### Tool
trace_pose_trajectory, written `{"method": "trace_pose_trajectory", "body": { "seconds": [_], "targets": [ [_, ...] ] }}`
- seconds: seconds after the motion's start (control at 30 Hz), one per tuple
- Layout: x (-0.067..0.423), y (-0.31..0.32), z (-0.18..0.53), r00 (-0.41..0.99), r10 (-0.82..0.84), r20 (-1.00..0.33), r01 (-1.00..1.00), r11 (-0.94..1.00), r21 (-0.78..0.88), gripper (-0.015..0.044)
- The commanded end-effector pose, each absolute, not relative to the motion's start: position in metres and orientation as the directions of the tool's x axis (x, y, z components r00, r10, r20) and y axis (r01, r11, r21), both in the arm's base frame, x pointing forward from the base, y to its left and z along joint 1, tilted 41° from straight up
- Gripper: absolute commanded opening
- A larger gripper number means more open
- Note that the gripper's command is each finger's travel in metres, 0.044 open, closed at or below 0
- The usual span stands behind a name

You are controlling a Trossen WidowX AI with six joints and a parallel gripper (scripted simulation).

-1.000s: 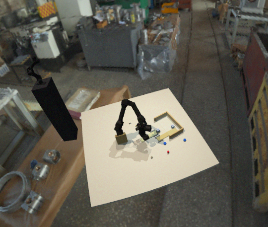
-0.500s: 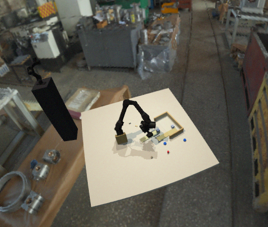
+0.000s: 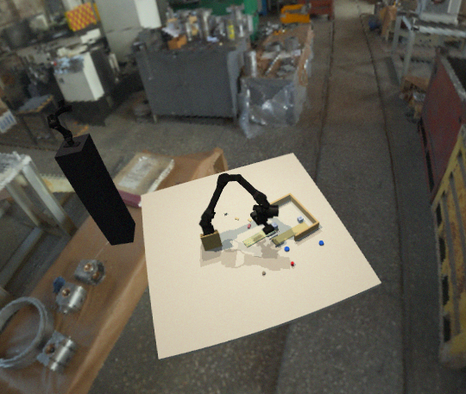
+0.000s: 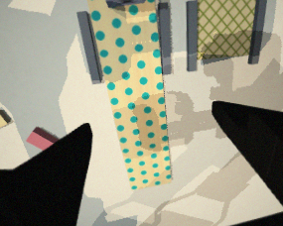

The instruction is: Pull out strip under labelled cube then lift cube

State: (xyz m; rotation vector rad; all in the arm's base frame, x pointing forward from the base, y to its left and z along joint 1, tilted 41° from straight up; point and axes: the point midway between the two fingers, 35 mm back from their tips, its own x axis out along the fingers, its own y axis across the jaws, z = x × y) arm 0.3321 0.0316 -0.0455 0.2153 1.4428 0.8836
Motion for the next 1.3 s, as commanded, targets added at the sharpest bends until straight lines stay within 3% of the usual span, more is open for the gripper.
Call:
{"method": "trace_pose_trajectory", "body": {
  "seconds": [0.0,0.73,0.97,1.27],
  "targets": [
    [0.346,0.037,-0.042,-0.117,0.638,-0.761,-0.39,0.676,0.626,0.044],
    [0.419,0.065,-0.02,-0.114,0.639,-0.761,-0.392,0.674,0.626,0.044],
    [0.418,0.07,-0.026,-0.114,0.639,-0.761,-0.392,0.674,0.625,0.0256],
    [0.417,0.08,-0.038,-0.114,0.639,-0.76,-0.392,0.674,0.626,0.025]
  ]
}}
